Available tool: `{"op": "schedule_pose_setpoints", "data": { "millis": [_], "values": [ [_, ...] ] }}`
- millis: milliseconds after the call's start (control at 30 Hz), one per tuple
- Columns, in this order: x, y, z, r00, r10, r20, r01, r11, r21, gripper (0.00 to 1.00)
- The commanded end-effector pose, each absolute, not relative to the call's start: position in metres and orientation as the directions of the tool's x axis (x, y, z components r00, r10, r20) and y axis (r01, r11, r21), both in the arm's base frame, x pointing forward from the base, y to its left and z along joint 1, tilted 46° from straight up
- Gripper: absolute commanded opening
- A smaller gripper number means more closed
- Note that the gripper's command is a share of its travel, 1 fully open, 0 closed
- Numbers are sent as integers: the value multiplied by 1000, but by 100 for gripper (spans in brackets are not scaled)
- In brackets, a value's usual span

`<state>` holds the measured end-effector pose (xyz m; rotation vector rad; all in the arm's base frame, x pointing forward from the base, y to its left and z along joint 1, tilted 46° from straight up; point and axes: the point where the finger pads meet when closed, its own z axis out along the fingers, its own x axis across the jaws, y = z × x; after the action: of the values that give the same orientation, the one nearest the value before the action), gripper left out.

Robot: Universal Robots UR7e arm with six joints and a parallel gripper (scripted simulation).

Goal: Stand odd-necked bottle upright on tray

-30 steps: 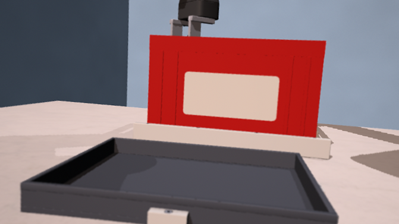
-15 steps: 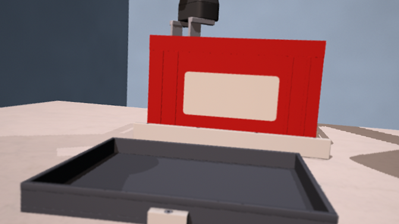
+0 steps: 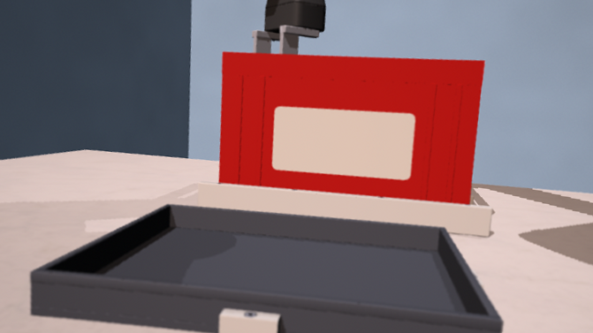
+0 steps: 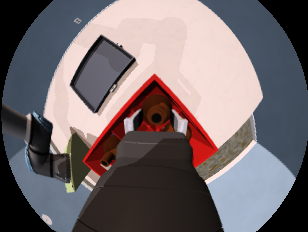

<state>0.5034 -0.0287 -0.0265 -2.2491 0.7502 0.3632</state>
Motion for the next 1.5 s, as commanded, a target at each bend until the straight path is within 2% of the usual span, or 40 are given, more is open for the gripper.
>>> {"op": "schedule_pose_setpoints", "data": {
  "millis": [0, 433, 467, 1467],
  "values": [
    [504, -29, -26, 790, -408, -457, -612, -567, -552, 100],
    [504, -29, -26, 790, -408, -457, -612, -567, -552, 100],
    [504, -29, -26, 790, -408, -457, -612, -567, -552, 0],
    [504, -29, -26, 790, -408, -457, -612, -567, -552, 0]
  ]
}}
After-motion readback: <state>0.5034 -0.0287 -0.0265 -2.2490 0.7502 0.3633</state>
